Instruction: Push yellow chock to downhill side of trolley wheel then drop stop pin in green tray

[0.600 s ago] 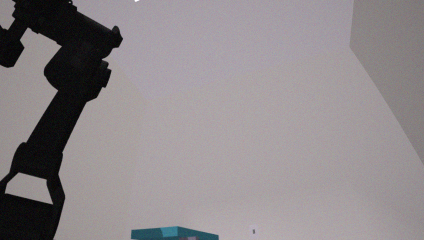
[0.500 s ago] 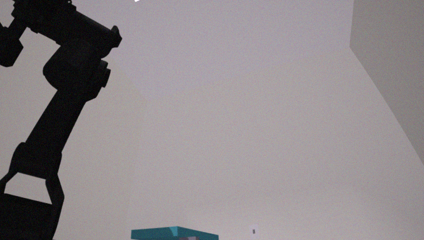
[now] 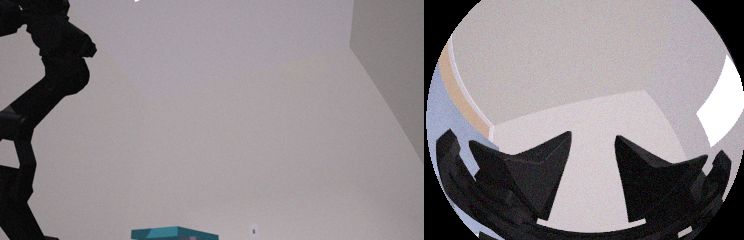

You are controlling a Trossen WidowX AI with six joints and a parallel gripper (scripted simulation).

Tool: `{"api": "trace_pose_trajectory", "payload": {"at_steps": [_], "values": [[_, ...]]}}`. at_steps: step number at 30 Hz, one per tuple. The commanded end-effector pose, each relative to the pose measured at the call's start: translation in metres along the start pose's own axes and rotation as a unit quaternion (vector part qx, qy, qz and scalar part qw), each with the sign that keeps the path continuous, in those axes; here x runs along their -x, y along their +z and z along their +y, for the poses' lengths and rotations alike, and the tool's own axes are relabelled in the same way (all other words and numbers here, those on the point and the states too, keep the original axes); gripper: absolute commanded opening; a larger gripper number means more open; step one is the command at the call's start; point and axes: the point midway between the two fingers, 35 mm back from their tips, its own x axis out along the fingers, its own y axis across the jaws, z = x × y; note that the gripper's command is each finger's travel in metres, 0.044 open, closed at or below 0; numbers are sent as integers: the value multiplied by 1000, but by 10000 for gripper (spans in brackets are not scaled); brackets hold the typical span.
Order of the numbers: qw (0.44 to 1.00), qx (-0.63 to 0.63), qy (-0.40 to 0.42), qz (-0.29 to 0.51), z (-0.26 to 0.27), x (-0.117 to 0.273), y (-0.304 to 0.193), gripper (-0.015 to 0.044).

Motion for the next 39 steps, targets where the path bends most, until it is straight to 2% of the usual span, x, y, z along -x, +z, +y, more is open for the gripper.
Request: {"api": "trace_pose_trajectory", "payload": {"at_steps": [1,2,5,7,13,17,28,34,39], "values": [[987,-137,-83,18,-59,-7,-46,190],[980,-167,-104,21,-72,-7,-57,190],[982,-140,-128,23,-81,-8,-66,190],[965,-194,-176,29,-108,-4,-90,190],[888,-337,-313,27,-173,27,-157,190],[817,-410,-406,12,-209,62,-200,190],[546,-514,-655,-91,-264,211,-300,190],[372,-500,-761,-180,-256,311,-332,190],[218,-448,-825,-268,-227,394,-344,190]]}}
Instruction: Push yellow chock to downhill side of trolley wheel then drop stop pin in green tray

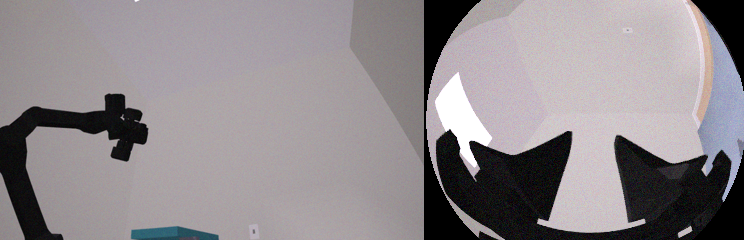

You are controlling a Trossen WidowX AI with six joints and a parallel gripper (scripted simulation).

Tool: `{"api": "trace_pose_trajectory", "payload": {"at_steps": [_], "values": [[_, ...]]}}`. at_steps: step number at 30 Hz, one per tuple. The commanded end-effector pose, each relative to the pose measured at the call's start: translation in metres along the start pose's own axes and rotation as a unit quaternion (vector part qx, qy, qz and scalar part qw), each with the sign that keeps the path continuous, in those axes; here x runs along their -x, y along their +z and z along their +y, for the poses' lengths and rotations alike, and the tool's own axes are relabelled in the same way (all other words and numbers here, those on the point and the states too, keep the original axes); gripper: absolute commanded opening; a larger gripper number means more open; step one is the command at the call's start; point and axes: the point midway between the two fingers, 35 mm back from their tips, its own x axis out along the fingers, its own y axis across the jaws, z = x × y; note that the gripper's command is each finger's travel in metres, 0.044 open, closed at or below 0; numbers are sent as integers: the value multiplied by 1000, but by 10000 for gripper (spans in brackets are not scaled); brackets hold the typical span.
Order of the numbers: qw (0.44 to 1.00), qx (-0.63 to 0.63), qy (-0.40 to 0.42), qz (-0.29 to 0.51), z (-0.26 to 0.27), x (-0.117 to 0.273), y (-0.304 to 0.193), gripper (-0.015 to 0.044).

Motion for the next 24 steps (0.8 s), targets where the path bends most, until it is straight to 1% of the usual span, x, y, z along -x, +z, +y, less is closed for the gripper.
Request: {"api": "trace_pose_trajectory", "payload": {"at_steps": [1,4,7,10,12,15,18,24], "values": [[986,-99,-72,-117,-48,-8,62,190],[958,-168,-113,-205,-83,-1,104,190],[914,-235,-147,-297,-117,16,144,190],[853,-299,-173,-391,-152,42,179,190],[803,-339,-187,-453,-174,65,198,190],[712,-394,-200,-546,-206,105,221,190],[607,-439,-205,-630,-234,150,234,190],[369,-492,-201,-762,-273,239,228,190]]}}
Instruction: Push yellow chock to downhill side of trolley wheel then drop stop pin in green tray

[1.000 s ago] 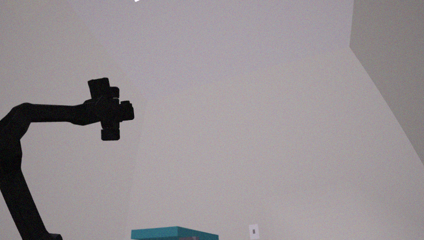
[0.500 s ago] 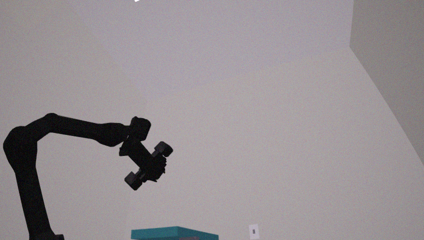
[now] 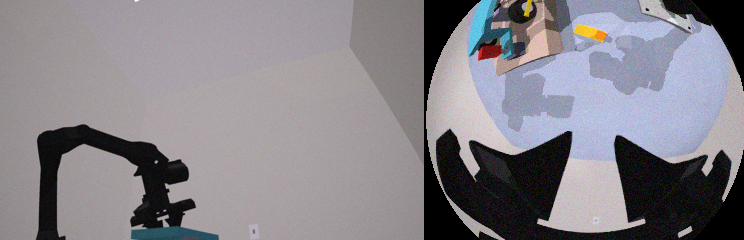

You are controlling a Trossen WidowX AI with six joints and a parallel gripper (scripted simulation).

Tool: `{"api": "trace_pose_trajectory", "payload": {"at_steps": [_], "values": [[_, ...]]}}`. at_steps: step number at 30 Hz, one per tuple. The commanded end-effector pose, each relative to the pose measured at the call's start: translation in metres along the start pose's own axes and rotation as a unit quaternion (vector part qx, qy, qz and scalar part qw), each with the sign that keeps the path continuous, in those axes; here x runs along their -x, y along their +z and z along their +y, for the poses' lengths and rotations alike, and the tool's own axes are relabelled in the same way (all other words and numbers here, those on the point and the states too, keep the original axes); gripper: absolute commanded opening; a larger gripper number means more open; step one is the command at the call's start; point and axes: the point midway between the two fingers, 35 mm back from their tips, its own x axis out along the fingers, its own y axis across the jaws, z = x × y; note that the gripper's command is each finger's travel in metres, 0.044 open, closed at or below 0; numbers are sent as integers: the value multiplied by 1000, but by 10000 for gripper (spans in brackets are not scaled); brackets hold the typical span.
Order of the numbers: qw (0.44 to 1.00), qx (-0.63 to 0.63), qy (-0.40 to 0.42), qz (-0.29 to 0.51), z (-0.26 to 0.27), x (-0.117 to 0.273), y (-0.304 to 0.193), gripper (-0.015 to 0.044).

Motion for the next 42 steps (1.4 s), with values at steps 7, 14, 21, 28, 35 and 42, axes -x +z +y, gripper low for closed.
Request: {"api": "trace_pose_trajectory", "payload": {"at_steps": [7,14,21,28,35,42], "values": [[965,-156,-16,-210,7,-18,87,190],[965,-156,-16,-210,7,-19,87,190],[965,-156,-16,-210,5,-38,95,190],[965,-156,-16,-210,3,-57,104,190],[965,-156,-16,-210,3,-61,106,190],[965,-156,-16,-210,2,-71,110,190]]}}
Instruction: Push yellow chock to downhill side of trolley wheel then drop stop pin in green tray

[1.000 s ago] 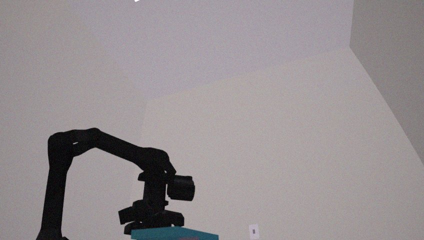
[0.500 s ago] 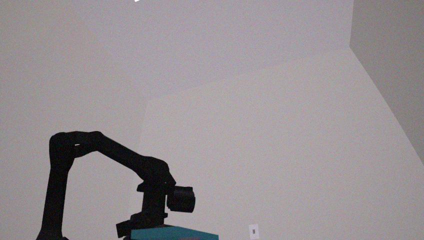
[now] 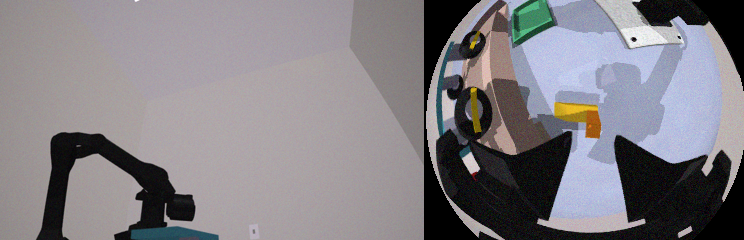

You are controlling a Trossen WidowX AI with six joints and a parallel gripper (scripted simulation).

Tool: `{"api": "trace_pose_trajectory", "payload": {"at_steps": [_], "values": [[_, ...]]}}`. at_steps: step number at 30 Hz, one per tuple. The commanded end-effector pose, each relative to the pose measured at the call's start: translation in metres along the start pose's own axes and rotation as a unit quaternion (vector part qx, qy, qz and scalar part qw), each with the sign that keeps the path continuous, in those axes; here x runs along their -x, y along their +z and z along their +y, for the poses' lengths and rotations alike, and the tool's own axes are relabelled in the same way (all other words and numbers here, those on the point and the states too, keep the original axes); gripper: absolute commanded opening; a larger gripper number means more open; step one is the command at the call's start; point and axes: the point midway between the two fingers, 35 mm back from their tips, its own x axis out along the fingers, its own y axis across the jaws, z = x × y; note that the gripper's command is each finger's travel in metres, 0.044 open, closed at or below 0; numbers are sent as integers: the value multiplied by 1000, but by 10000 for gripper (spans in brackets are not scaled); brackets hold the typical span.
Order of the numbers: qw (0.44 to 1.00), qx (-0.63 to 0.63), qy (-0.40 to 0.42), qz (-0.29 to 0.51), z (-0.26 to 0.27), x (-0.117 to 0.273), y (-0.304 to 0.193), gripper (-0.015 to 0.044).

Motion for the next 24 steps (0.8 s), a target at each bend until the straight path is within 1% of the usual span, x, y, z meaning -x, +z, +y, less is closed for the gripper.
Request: {"api": "trace_pose_trajectory", "payload": {"at_steps": [1,10,17,24], "values": [[1000,3,1,-4,0,-8,1,190],[1000,3,1,-4,1,-23,1,190],[1000,3,1,-4,1,-24,2,190],[1000,3,1,-4,1,-33,1,190]]}}
